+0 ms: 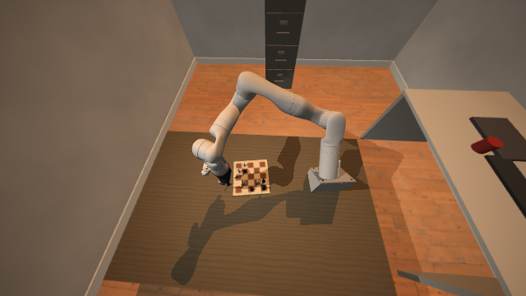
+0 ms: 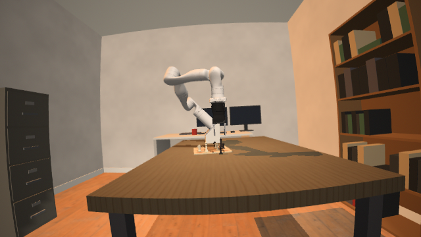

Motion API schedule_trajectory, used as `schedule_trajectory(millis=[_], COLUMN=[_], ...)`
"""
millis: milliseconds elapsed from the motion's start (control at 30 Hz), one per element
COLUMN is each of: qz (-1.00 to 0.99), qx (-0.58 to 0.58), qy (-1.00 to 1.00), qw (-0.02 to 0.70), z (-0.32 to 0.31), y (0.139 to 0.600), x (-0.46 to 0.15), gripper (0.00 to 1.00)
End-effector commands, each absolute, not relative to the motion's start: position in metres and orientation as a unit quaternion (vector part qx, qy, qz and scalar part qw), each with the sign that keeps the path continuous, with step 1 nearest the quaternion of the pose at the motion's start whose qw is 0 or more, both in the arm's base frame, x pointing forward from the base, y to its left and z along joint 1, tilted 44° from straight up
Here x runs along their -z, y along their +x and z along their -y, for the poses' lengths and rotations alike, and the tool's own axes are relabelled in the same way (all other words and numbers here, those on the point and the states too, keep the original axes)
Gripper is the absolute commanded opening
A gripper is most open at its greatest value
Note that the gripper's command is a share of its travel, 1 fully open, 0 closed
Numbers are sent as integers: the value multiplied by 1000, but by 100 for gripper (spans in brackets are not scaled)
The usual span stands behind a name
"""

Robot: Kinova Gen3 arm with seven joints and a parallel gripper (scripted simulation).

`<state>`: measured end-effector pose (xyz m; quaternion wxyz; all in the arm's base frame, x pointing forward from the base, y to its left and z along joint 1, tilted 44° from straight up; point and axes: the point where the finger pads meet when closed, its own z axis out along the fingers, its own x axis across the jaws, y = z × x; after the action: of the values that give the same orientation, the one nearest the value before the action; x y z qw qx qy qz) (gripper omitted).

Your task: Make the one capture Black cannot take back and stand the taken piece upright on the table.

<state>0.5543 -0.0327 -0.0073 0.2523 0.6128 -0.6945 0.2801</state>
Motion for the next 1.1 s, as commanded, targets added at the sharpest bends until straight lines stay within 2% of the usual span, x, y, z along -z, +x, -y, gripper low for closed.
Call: schedule_trajectory(millis=[0,600,1067], qz=[695,738,814], qx=[-281,-300,-332], qy=[612,559,441], qw=[251,229,182], z=[32,36,44], y=[555,554,549], x=[6,0,-12], gripper=[100,100,100])
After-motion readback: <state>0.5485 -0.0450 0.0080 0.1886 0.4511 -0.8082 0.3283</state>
